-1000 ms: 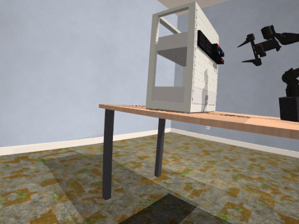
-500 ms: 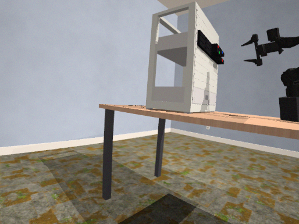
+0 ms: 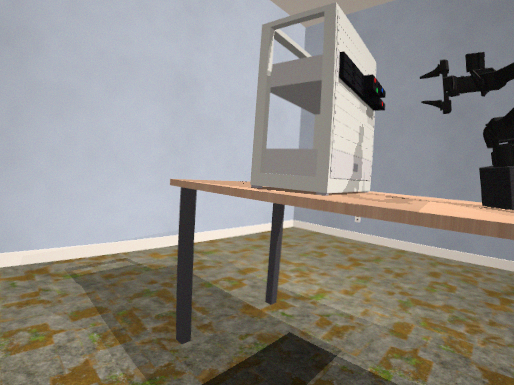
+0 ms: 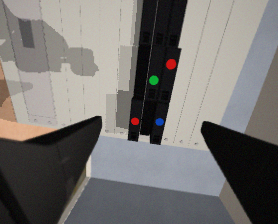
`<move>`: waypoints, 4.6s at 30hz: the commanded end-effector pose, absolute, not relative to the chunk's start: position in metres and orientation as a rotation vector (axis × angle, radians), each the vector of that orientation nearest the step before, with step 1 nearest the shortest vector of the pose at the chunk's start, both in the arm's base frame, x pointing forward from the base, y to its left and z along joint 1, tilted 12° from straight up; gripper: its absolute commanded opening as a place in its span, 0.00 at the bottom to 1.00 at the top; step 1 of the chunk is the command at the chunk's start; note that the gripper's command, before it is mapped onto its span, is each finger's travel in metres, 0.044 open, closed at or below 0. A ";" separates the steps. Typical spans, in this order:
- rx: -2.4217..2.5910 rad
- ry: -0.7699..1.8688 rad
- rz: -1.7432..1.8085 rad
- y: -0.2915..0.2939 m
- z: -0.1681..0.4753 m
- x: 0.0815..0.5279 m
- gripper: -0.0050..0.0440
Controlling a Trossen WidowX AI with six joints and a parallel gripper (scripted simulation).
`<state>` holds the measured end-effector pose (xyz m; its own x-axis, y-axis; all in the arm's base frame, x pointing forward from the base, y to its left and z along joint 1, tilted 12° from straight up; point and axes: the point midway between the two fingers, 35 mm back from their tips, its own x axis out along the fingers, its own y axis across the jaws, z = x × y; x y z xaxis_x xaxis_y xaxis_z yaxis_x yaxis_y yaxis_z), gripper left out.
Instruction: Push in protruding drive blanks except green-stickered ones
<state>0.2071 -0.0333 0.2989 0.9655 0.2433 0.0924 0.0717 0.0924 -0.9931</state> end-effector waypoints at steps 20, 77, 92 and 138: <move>-1.403 -0.278 0.059 -0.055 0.304 0.205 1.00; -1.402 -0.279 0.059 -0.028 0.324 0.247 1.00; -1.402 -0.279 0.059 -0.006 0.340 0.281 1.00; -1.402 -0.279 0.059 0.012 0.353 0.308 1.00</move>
